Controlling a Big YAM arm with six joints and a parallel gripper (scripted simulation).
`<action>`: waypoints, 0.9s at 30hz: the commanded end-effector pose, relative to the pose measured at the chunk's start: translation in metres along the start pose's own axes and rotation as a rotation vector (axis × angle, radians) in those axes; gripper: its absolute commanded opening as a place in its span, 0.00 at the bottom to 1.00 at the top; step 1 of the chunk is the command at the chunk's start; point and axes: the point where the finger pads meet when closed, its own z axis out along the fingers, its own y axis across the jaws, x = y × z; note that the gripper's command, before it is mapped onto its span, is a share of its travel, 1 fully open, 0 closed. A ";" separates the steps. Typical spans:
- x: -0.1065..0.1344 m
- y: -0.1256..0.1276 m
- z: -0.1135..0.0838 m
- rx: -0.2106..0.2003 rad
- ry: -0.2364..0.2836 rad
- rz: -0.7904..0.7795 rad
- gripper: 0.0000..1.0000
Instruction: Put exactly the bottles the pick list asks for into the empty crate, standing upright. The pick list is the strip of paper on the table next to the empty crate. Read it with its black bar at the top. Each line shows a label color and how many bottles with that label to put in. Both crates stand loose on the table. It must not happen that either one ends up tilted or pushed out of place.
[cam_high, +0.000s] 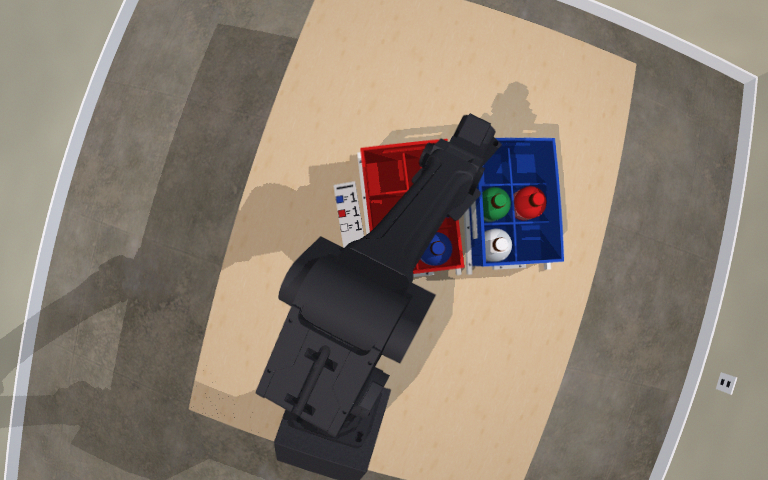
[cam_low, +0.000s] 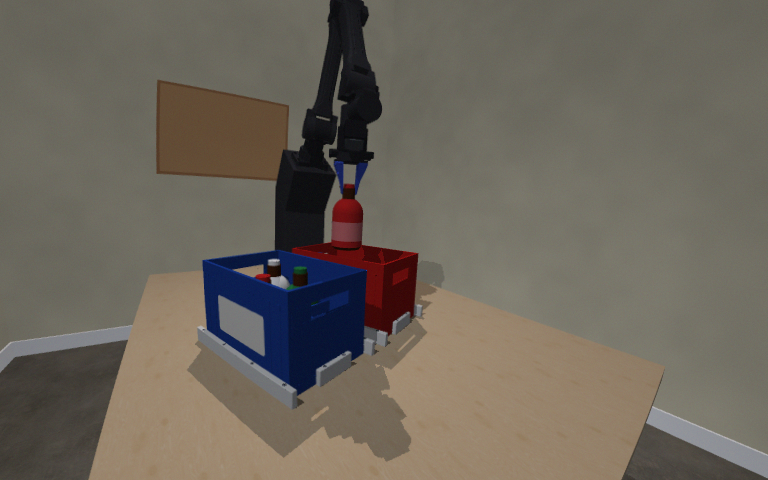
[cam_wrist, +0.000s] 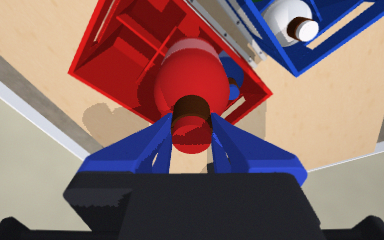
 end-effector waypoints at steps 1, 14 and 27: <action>-0.036 0.010 -0.023 -0.019 -0.083 -0.002 0.00; -0.032 0.009 -0.010 -0.018 -0.073 -0.001 0.00; -0.026 0.009 -0.002 -0.020 -0.078 0.000 0.00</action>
